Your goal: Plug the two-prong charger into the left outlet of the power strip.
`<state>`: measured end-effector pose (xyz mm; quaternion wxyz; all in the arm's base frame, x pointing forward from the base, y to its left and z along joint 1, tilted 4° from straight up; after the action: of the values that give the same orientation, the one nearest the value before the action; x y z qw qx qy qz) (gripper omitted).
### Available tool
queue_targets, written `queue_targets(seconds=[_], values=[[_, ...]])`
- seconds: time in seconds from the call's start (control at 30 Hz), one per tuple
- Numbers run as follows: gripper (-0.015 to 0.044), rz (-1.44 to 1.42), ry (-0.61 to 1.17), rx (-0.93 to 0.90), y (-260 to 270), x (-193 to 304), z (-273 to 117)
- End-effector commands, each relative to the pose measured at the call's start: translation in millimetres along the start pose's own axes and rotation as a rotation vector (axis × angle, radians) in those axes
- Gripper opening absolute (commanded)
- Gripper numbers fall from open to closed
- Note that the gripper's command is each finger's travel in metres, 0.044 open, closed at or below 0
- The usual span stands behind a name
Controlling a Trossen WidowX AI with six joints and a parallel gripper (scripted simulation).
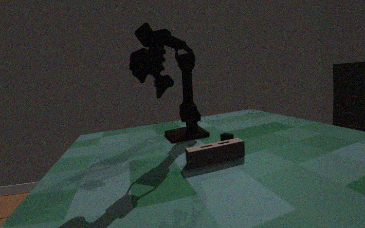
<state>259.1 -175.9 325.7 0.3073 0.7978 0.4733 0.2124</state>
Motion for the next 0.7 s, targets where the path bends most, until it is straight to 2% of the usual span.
queue_targets(seconds=[0.0, 0.67], values=[[0.0440, -0.097, 0.026, 0.043, -8.2, 13.0, 9.6], [0.0440, -0.617, 0.189, 0.196, -51.0, 82.1, 39.4]])
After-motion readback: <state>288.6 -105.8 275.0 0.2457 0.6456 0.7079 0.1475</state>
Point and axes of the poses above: the point midway between the two fingers, 35 mm back from their tips, its own z axis out along the fingers, its own y axis across the jaws, x = y × z, the point moved 4 cm from there along -z, back along the fingers, and after that the axes turned 9 degrees about -z, right-handed, at the moved point
